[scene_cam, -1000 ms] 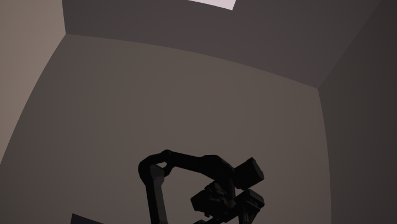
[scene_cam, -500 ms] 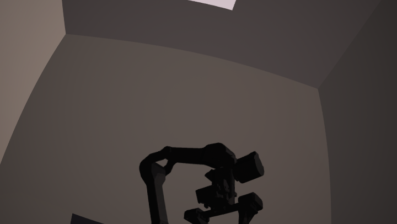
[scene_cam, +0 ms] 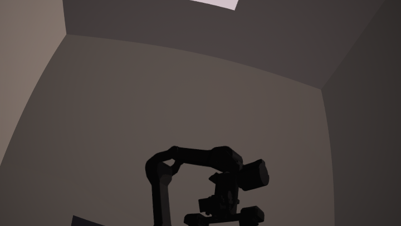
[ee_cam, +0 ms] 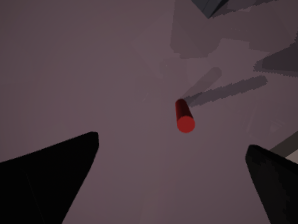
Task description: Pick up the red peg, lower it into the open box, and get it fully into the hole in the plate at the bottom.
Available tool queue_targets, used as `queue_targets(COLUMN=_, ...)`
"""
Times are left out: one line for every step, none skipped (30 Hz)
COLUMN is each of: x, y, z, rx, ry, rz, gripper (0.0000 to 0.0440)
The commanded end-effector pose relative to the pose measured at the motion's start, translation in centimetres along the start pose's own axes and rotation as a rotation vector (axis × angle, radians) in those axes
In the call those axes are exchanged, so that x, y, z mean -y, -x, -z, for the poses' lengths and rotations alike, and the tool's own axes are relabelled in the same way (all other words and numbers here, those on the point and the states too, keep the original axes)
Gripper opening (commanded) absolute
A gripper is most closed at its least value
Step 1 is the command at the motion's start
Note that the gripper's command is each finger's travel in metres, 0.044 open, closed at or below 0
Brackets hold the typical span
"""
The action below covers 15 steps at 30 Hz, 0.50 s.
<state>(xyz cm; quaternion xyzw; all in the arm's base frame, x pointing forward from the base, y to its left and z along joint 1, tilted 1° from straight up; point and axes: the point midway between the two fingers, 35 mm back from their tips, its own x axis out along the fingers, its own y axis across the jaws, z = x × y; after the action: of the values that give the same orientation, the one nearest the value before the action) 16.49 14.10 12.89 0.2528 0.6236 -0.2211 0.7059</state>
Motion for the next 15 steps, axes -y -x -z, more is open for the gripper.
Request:
queue_targets(x=0.4, y=-1.6, z=0.3, rx=-0.024, ry=0.004, rz=0.044, gripper=0.044)
queue_targets(x=0.5, y=-2.0, z=0.4, rx=-0.026, ry=0.003, rz=0.05, gripper=0.044)
queue_targets(x=0.5, y=-2.4, z=0.4, rx=-0.027, ry=0.002, rz=0.056, gripper=0.044)
queue_targets(x=0.5, y=-2.9, z=0.5, rx=-0.028, ry=0.001, rz=0.061, gripper=0.044)
queue_targets(x=0.5, y=-3.3, z=0.5, rx=-0.028, ry=0.0, rz=0.064, gripper=0.044)
queue_targets(x=0.5, y=-3.8, z=0.5, rx=-0.028, ry=-0.001, rz=0.067, gripper=0.044)
queue_targets(x=0.4, y=-4.2, z=0.6, rx=-0.027, ry=-0.002, rz=0.069, gripper=0.044)
queue_targets(x=0.4, y=-4.7, z=0.6, rx=-0.025, ry=-0.002, rz=0.071, gripper=0.044)
queue_targets(x=0.4, y=-5.2, z=0.6, rx=-0.023, ry=-0.003, rz=0.071, gripper=0.044)
queue_targets(x=0.4, y=-5.6, z=0.6, rx=-0.021, ry=-0.003, rz=0.072, gripper=0.044)
queue_targets(x=0.3, y=-6.1, z=0.6, rx=-0.017, ry=-0.004, rz=0.072, gripper=0.044)
queue_targets(x=0.3, y=-6.6, z=0.6, rx=-0.014, ry=-0.004, rz=0.071, gripper=0.044)
queue_targets(x=0.3, y=-7.1, z=0.6, rx=-0.01, ry=-0.004, rz=0.071, gripper=0.044)
queue_targets(x=0.3, y=-7.5, z=0.6, rx=-0.006, ry=-0.003, rz=0.07, gripper=0.044)
queue_targets(x=0.3, y=-7.9, z=0.6, rx=-0.003, ry=-0.003, rz=0.069, gripper=0.044)
